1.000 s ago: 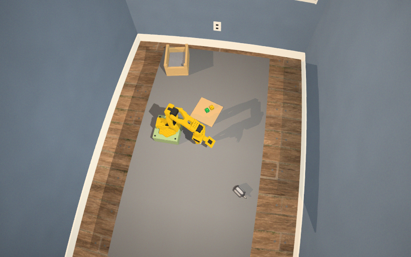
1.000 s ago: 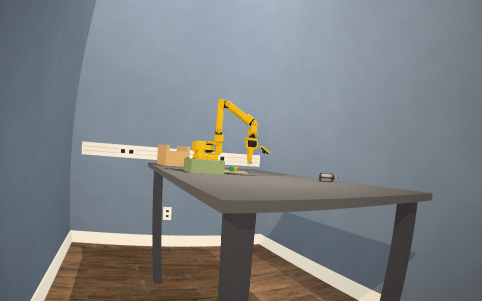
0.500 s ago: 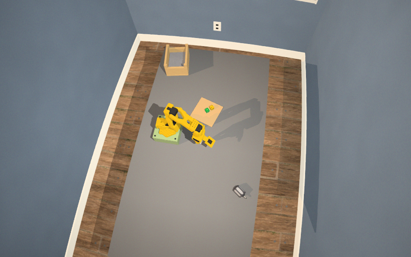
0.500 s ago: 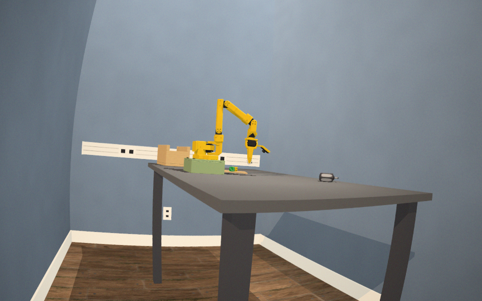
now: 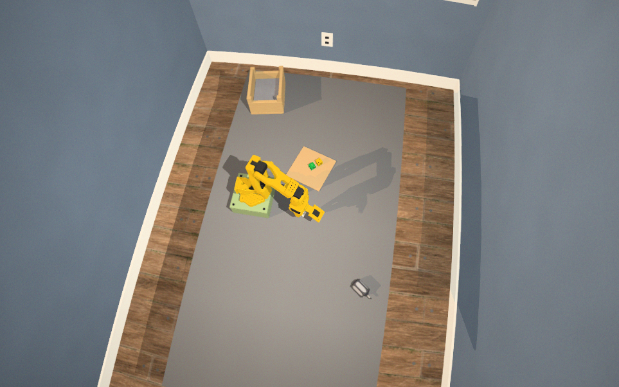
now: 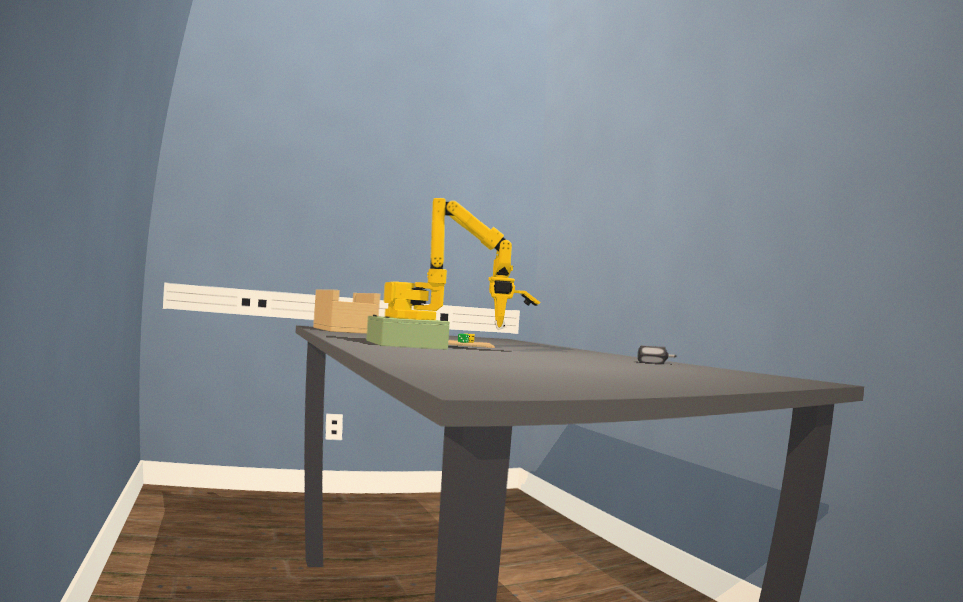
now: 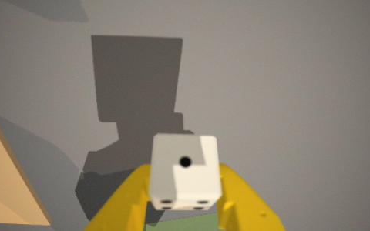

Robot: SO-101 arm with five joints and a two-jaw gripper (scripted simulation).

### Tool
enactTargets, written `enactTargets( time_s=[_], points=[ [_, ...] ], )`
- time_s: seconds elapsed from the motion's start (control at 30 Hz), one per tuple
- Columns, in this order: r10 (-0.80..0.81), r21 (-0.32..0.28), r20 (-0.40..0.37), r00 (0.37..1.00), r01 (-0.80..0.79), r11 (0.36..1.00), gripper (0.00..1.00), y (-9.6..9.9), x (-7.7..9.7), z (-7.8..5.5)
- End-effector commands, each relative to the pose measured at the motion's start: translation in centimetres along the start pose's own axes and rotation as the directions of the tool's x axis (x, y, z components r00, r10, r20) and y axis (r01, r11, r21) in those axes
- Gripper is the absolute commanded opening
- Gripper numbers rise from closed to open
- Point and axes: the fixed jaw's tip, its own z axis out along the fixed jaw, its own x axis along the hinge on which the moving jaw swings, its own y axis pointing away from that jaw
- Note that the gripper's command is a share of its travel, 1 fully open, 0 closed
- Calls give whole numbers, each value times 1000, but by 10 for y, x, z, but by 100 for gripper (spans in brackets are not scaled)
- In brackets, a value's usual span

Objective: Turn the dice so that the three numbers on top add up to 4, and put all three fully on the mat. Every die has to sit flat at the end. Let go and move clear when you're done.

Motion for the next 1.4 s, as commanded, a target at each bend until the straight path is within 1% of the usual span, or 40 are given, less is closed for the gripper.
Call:
enactTargets(
  time_s=[0.0, 0.13, 0.2, 0.33, 0.47, 0.6, 0.87, 0.97, 1.1, 1.27, 1.33, 1.37],
  points=[
    [0, -5, 83, 997, 0, 1000, 0, 1, -6, 0],
    [2, -8, 178, 984, 0, 1000, 0, 0, -13, 0],
    [2, -8, 178, 984, 0, 1000, 0, 0, -13, 0],
    [3, -11, 272, 962, 0, 1000, 0, 0, -20, 0],
    [5, -13, 339, 941, -1, 1000, 0, -1, -25, -1],
    [5, -13, 368, 930, -1, 1000, 0, -1, -27, -2],
    [6, -13, 375, 927, -1, 1000, 0, -1, -28, -2],
    [6, -13, 393, 920, -1, 1000, 0, -1, -30, -1],
    [7, -14, 447, 895, -1, 1000, 0, -2, -36, 1],
    [9, -15, 545, 838, -1, 1000, 0, -3, -46, 3],
    [9, -15, 545, 838, -1, 1000, 0, -3, -46, 3],
    [9, -15, 566, 825, -1, 1000, 0, -3, -48, 3]
  ],
)
